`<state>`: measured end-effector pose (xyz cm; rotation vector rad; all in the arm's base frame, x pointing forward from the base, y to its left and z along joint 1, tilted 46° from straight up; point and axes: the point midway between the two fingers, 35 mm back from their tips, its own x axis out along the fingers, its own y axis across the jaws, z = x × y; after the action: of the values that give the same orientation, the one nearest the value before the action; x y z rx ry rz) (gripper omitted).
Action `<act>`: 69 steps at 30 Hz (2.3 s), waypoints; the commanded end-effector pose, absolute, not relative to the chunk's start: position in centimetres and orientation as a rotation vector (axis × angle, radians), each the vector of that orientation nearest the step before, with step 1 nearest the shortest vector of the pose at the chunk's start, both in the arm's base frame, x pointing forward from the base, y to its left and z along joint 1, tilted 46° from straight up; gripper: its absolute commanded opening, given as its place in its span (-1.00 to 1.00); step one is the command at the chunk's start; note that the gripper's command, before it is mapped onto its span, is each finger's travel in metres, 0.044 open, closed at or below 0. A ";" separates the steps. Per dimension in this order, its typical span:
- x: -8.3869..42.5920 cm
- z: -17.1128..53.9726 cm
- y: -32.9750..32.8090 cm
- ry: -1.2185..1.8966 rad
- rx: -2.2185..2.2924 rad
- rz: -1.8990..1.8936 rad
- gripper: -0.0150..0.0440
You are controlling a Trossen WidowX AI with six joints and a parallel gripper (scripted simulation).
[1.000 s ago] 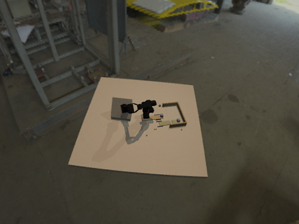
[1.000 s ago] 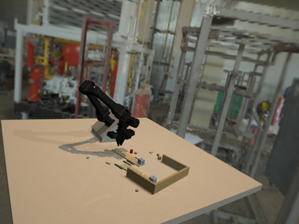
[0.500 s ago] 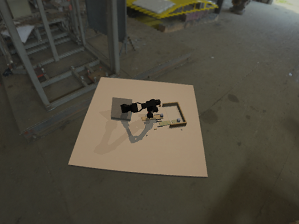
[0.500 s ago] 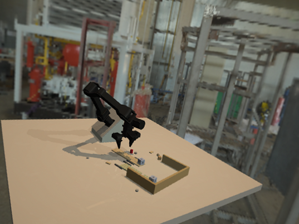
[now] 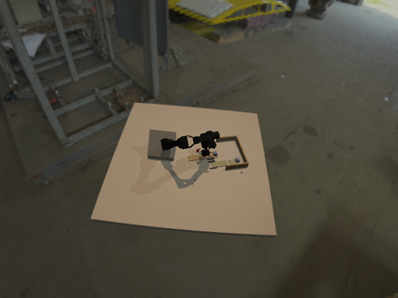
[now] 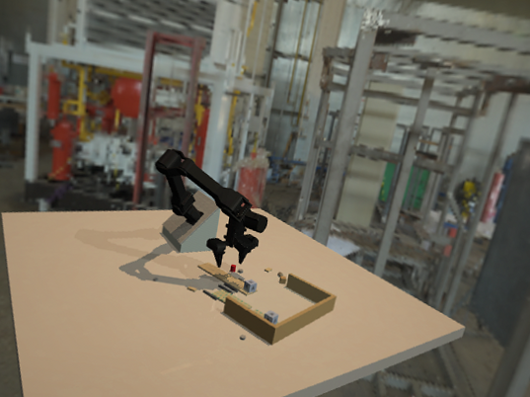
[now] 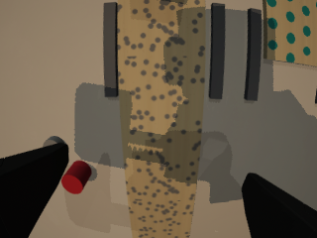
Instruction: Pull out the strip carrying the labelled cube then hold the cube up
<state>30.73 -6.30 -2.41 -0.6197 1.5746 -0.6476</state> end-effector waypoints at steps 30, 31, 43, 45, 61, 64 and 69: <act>40.9 -3.5 -4.7 1.569 -0.613 -0.647 1.00; 40.9 -3.5 -4.7 1.569 -0.613 -0.647 1.00; 40.9 -4.7 -5.9 1.569 -0.613 -0.647 0.36; 40.8 -4.9 -6.1 1.569 -0.613 -0.647 0.36; 40.6 -6.7 -8.0 1.569 -0.615 -0.648 0.36; 40.5 -7.1 -8.3 1.569 -0.615 -0.649 0.36; 40.4 -7.3 -8.6 1.569 -0.615 -0.649 0.36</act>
<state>40.62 -8.34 -7.05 -0.6063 1.5652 -0.6493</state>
